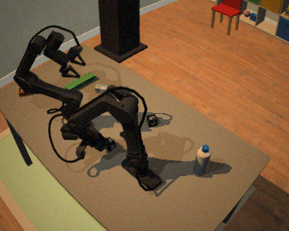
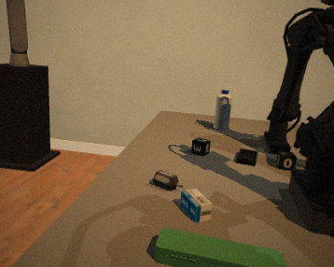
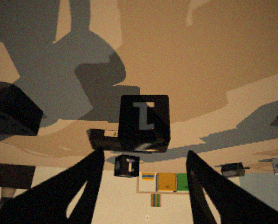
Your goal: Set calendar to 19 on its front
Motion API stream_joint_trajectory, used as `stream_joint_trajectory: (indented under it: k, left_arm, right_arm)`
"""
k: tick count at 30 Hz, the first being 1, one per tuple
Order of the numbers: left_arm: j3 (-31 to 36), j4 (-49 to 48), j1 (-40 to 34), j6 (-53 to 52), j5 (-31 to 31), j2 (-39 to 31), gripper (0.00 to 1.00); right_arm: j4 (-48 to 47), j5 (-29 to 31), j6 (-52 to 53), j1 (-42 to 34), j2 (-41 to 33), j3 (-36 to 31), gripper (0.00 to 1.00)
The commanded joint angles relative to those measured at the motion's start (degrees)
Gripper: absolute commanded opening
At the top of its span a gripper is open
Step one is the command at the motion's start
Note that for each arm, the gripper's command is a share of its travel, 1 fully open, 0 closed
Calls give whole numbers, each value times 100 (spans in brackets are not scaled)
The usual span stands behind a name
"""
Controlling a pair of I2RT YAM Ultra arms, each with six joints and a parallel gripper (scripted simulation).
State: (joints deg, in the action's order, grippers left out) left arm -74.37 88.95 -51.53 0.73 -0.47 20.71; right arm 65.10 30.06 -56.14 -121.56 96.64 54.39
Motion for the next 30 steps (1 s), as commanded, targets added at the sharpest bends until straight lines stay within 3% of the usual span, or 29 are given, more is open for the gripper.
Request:
stream_joint_trajectory:
  k: [1, 30]
  left_arm:
    - [-51, 81, -21, 9, 13, -22, 100]
    - [-51, 81, -21, 9, 13, -22, 100]
  right_arm:
    - [80, 104, -133, -69, -91, 11, 69]
    - [-877, 227, -640, 422, 39, -663, 69]
